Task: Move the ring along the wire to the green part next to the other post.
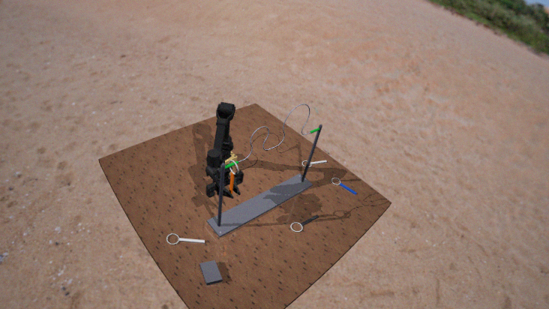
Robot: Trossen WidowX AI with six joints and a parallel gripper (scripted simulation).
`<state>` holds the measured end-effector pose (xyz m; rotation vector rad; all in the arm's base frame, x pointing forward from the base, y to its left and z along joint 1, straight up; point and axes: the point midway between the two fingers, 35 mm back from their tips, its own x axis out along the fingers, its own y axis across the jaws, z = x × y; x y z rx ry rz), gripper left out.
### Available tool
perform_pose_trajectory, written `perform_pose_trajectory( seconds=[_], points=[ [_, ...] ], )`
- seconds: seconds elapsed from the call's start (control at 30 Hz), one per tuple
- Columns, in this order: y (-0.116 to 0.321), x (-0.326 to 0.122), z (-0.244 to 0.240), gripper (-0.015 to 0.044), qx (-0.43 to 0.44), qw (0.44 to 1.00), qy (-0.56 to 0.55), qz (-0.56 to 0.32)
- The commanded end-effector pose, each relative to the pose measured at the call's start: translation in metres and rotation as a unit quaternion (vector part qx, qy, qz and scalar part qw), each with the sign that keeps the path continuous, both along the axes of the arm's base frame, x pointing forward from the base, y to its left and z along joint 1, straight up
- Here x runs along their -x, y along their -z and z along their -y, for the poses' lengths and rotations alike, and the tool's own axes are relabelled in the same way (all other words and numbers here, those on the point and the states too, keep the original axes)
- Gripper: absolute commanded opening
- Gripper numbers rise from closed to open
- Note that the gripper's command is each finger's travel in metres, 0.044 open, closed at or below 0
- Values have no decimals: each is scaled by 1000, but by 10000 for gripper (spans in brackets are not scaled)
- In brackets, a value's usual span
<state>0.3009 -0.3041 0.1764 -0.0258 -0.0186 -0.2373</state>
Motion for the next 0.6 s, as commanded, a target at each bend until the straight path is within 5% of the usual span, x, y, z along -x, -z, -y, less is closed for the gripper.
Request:
perform_pose_trajectory(
  seconds=[0.0,0.43,0.57],
  points=[
    [1,0,1,160,-3,1000,3,0],
    [0,0,0,-150,0,1000,0,0],
    [0,0,0,-150,0,1000,0,0]
  ],
)
